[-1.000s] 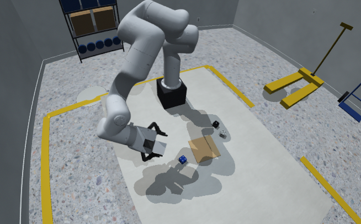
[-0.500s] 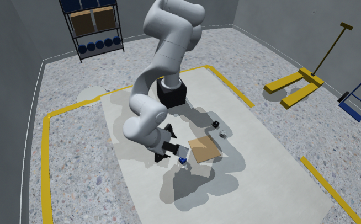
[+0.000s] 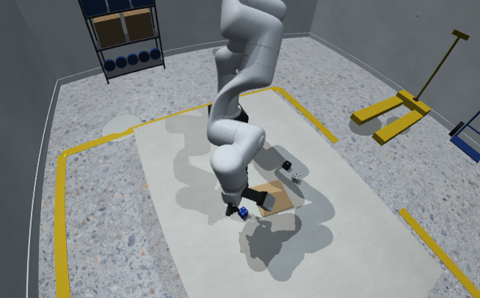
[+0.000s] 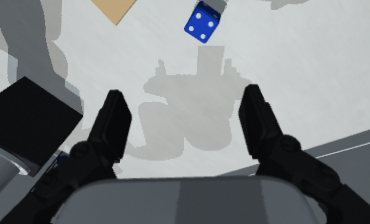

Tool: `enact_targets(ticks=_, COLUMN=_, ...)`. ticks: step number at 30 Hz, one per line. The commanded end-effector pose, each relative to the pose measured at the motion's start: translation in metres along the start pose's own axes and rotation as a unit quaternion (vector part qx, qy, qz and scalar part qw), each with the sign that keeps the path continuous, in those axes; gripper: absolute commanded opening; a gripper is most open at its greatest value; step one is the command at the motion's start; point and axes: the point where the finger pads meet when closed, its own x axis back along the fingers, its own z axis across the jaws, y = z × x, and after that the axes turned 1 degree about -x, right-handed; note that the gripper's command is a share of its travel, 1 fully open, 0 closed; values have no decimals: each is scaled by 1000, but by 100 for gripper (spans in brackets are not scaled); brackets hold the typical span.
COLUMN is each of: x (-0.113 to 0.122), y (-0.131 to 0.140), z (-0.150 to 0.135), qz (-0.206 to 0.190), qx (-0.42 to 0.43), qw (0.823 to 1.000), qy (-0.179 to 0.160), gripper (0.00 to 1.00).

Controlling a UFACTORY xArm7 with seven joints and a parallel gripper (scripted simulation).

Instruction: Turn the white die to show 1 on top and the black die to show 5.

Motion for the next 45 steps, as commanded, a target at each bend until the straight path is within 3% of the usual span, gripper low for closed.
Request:
enact_targets(ticks=1, x=4, y=-22, z=-2, qz=-33, qx=8, qw=998, qy=52, gripper=100)
enact_targets(ticks=13, x=11, y=-59, z=-11, qz=-45, qx=30, qw=992, qy=112, gripper=100)
enact_targets(ticks=39, x=11, y=-60, z=-11, qz=-45, qx=30, qw=992, qy=114, gripper=100)
enact_targets(ticks=45, x=-10, y=-57, z=-6, qz=-45, qx=30, qw=992, qy=114, gripper=100)
